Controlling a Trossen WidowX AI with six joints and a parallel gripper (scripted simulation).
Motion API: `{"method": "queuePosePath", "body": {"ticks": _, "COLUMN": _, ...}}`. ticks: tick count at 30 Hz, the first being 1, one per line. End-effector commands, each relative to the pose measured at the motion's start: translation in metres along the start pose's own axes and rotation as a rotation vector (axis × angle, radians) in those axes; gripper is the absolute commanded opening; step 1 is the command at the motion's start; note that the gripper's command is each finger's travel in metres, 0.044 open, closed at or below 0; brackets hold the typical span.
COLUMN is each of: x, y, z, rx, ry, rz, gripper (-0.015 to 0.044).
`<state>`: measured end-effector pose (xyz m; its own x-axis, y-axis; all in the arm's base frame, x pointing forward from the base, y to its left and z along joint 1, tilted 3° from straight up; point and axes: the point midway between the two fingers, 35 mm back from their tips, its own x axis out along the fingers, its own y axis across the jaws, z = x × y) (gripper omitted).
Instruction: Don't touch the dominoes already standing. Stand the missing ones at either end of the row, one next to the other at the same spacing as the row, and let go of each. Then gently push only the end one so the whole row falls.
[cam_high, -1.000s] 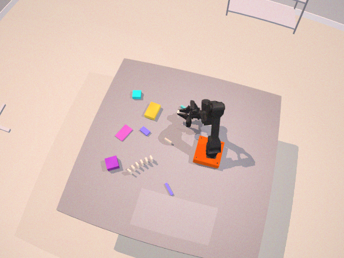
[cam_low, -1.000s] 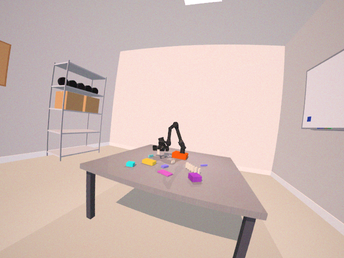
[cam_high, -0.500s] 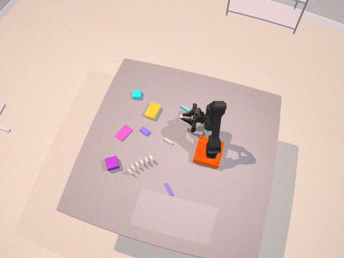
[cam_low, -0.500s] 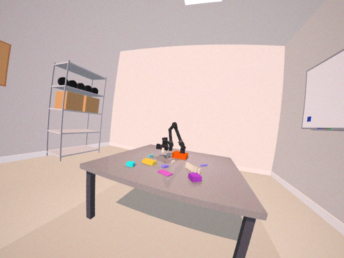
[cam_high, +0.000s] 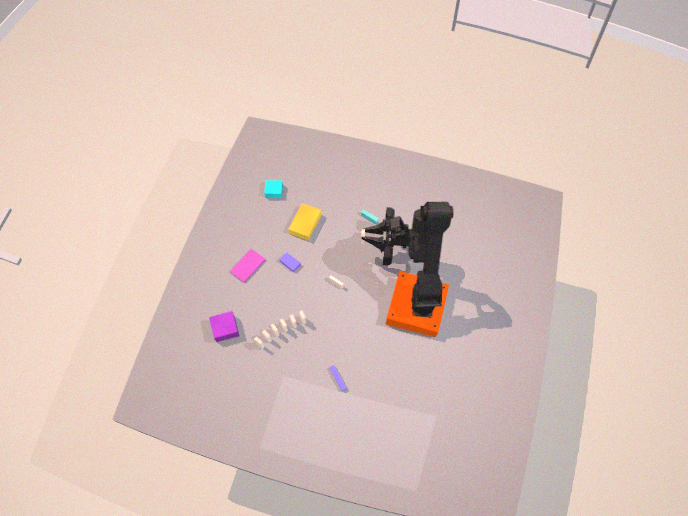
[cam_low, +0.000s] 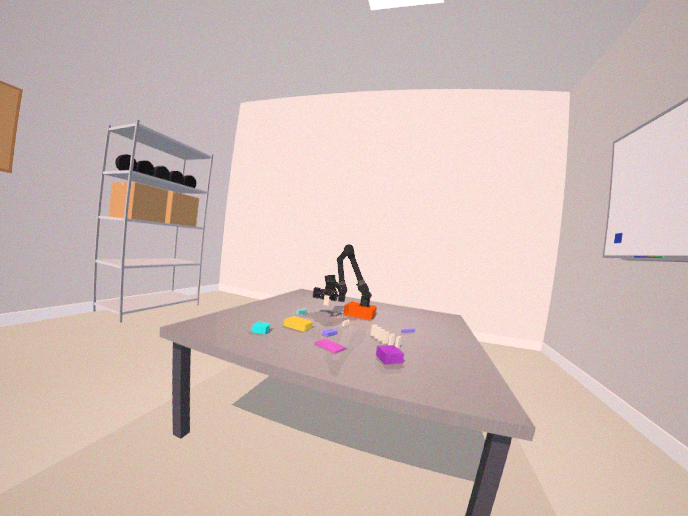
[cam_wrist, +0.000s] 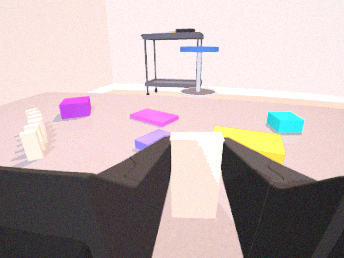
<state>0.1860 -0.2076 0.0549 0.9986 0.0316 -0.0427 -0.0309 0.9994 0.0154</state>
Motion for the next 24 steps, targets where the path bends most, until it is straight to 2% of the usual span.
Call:
{"method": "queuePosePath", "body": {"ticks": 1, "x": 0.000, "y": 0.000, "z": -0.001, "rx": 0.002, "ry": -0.001, "rz": 0.003, "gripper": 0.0107}}
{"method": "queuePosePath", "body": {"ticks": 24, "x": 0.004, "y": 0.000, "z": -0.063, "rx": -0.061, "ry": 0.021, "rz": 0.020, "gripper": 0.0107}}
